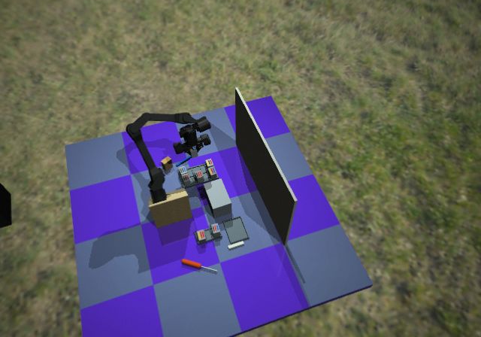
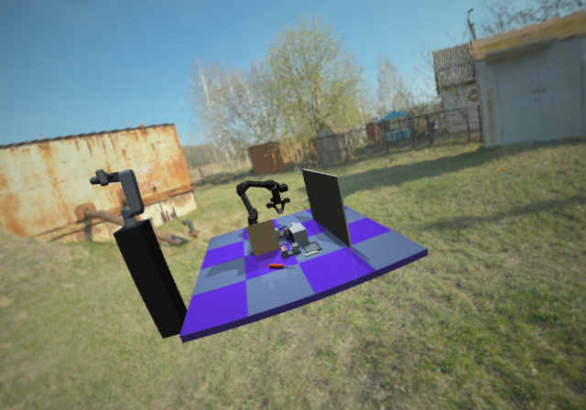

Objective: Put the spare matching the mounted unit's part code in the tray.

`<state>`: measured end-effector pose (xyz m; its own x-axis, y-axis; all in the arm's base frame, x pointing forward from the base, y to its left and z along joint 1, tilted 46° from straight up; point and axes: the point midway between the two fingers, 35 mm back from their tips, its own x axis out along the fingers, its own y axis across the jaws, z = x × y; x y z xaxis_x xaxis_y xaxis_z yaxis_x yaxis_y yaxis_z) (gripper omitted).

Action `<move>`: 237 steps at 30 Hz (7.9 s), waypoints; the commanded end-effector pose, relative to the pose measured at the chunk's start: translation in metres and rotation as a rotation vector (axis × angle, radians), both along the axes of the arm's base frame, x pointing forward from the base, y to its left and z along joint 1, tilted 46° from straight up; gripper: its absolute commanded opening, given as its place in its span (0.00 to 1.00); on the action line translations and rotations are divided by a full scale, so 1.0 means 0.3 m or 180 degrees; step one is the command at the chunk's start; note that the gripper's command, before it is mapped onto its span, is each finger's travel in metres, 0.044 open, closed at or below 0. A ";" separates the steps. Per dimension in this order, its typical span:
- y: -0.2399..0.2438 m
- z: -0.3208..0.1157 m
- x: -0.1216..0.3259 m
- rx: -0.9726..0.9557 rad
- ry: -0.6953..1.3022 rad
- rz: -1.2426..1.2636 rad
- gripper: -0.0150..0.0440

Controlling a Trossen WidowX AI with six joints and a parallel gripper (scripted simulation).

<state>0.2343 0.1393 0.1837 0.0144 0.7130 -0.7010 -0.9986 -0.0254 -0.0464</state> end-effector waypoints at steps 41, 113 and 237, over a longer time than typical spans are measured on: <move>-0.525 -0.439 0.373 -0.0334 0.0141 -0.0127 0.25; -0.925 -1.070 0.340 -0.0061 -0.0049 -0.0003 0.25; -0.919 -1.079 0.329 -0.0060 -0.0084 -0.0074 1.00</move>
